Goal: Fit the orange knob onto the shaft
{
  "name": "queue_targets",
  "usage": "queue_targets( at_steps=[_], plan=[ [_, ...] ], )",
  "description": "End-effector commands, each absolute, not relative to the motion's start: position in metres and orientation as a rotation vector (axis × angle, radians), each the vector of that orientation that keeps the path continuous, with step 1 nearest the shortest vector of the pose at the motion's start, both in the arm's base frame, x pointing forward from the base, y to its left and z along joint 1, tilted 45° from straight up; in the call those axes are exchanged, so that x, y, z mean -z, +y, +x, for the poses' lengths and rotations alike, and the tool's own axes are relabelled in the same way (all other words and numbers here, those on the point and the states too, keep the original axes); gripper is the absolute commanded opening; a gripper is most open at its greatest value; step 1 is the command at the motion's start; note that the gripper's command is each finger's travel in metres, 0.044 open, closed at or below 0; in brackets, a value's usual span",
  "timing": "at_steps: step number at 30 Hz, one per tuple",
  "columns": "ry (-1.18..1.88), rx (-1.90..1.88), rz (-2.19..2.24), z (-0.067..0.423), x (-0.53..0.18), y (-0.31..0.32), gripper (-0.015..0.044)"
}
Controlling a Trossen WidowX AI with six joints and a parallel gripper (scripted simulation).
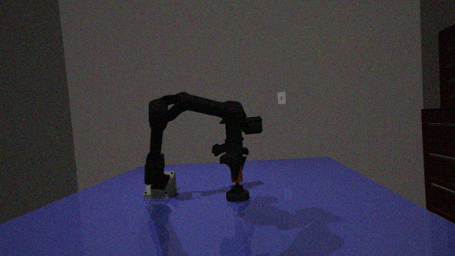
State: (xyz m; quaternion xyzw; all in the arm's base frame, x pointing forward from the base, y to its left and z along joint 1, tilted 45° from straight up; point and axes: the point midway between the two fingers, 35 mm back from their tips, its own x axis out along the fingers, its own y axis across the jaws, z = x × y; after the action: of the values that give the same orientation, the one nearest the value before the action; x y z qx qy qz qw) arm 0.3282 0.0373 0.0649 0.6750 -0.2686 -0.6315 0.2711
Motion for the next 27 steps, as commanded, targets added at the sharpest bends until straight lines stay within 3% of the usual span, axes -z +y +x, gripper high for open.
queue_targets(
  at_steps=[1,27],
  plan=[
    [-0.708,1.701,1.808,0.3276,-0.0637,0.0374,0.0],
    [-0.708,1.701,1.808,0.3263,-0.0637,0.0374,0.0]
  ],
)
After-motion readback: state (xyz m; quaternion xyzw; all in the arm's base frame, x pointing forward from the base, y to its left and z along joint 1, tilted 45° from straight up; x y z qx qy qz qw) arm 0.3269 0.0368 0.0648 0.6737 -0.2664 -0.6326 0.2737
